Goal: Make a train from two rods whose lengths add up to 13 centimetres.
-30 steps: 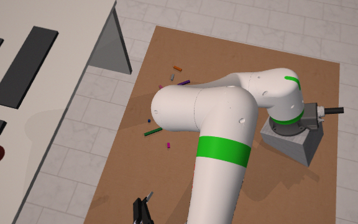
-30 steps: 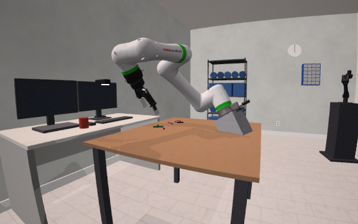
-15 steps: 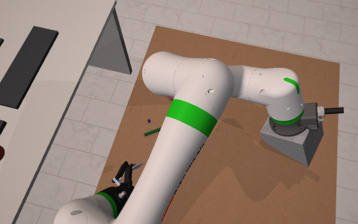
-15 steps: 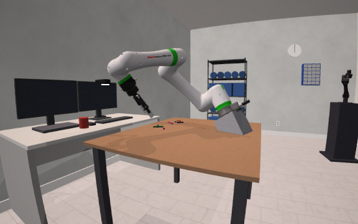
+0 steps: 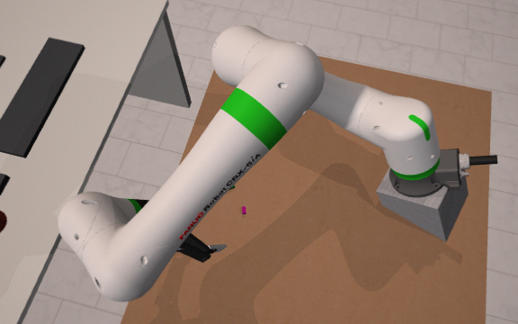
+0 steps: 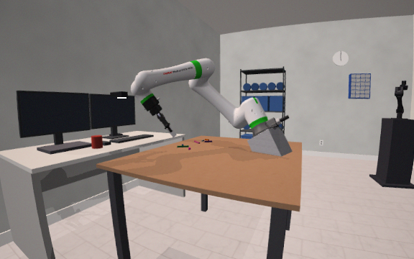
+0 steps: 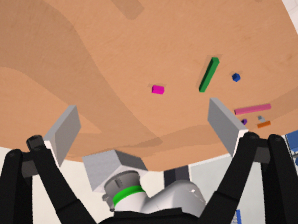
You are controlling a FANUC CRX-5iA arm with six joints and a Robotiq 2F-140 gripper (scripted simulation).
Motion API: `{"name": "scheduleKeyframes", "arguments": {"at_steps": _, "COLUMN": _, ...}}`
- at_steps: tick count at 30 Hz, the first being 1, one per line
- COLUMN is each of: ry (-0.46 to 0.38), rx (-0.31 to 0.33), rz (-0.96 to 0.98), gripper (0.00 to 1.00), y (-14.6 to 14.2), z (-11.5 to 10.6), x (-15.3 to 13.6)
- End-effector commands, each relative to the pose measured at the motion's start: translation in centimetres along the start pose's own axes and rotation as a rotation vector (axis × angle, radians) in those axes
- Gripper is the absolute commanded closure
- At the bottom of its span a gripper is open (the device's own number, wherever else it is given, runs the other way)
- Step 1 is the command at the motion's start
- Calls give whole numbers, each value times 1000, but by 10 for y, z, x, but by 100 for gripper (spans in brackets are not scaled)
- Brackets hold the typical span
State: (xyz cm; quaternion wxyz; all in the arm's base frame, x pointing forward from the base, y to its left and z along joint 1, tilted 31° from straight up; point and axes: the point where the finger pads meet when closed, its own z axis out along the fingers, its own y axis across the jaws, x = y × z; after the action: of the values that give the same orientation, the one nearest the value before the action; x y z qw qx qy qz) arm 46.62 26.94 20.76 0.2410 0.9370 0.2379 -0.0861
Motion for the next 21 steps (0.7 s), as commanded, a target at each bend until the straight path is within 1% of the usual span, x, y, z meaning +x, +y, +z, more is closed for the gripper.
{"name": "scheduleKeyframes", "arguments": {"at_steps": 1, "ry": 6, "rx": 80, "rz": 51, "gripper": 0, "y": 38, "z": 11, "x": -3}}
{"name": "scheduleKeyframes", "arguments": {"at_steps": 13, "ry": 44, "rx": 262, "rz": 203, "gripper": 0, "y": 128, "z": 38, "x": -28}}
{"name": "scheduleKeyframes", "arguments": {"at_steps": 15, "ry": 44, "rx": 262, "rz": 203, "gripper": 0, "y": 128, "z": 38, "x": -28}}
{"name": "scheduleKeyframes", "arguments": {"at_steps": 16, "ry": 59, "rx": 303, "rz": 244, "gripper": 0, "y": 148, "z": 44, "x": -36}}
{"name": "scheduleKeyframes", "arguments": {"at_steps": 21, "ry": 87, "rx": 365, "rz": 311, "gripper": 0, "y": 180, "z": 54, "x": -52}}
